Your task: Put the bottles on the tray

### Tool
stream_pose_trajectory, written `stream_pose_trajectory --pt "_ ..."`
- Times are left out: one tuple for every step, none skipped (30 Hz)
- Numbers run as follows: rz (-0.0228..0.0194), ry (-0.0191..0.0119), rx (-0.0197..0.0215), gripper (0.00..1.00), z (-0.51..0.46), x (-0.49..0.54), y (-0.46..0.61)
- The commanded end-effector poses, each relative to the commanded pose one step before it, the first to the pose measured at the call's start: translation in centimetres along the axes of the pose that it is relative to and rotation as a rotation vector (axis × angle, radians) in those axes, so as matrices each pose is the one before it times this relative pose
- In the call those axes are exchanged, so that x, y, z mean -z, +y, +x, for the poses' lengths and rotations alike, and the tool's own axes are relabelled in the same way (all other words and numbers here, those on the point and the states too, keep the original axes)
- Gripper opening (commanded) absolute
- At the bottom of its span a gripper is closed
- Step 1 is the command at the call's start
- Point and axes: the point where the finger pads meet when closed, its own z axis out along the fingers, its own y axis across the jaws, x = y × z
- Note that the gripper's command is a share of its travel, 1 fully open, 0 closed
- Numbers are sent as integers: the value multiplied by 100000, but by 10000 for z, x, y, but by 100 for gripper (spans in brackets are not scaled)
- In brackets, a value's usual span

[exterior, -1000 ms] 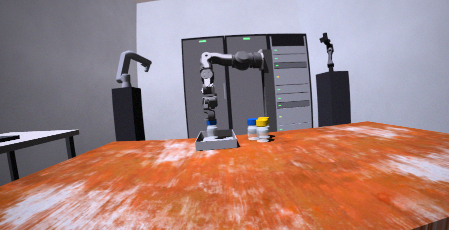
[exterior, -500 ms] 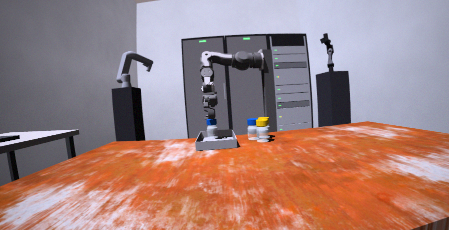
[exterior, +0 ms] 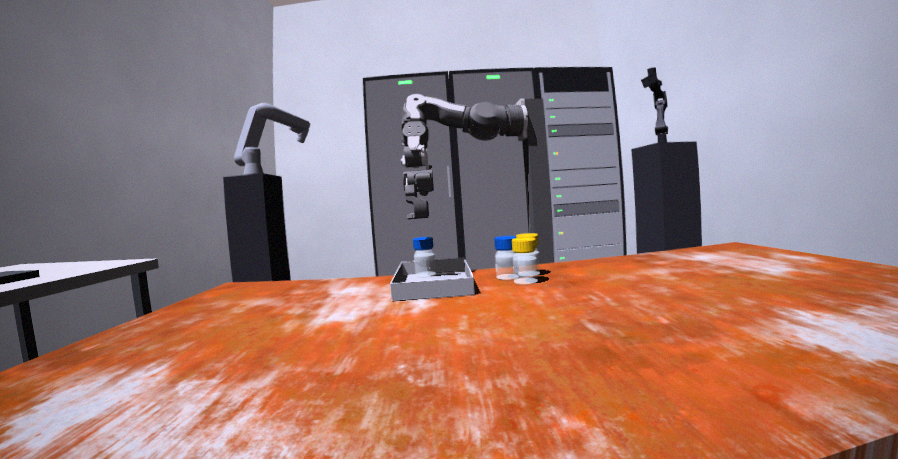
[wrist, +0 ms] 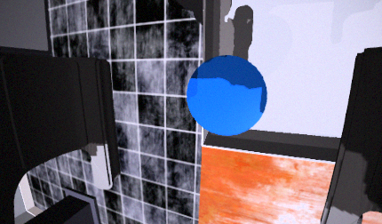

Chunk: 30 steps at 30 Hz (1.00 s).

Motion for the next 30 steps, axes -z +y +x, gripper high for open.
stream_pose_trajectory --pt "1549 901 77 52 1475 1744 -1666" --pt "0 0 0 52 0 0 0" --pt "0 0 0 52 0 0 0" --pt "0 0 0 52 0 0 0" --pt "0 0 0 52 0 0 0" --pt "0 0 0 52 0 0 0" --pt "0 0 0 52 0 0 0" --pt "-691 -476 -170 52 -1123 2738 1061" --pt "129 85 34 52 227 1777 -175" --pt "129 85 34 52 229 1776 -177" --pt "129 85 34 52 230 1776 -179" --pt "129 85 34 52 232 1775 -182" --pt "129 85 34 52 234 1775 -184" --pt "129 85 34 52 235 1774 -186" --pt "129 85 34 52 237 1774 -188" --pt "129 85 34 52 238 1774 -190" --pt "129 85 34 52 240 1773 -193" --pt "0 0 0 52 0 0 0" --pt "0 0 0 52 0 0 0" --pt "0 0 0 52 0 0 0" --pt "0 0 0 52 0 0 0" --pt "0 0 0 52 0 0 0" --pt "0 0 0 52 0 0 0" --pt "0 0 0 52 0 0 0" --pt "-501 -511 -289 42 -1280 391 405" --pt "0 0 0 42 0 0 0" --pt "0 0 0 42 0 0 0" --pt "0 0 0 42 0 0 0" --pt "0 0 0 42 0 0 0" --pt "0 0 0 42 0 0 0"
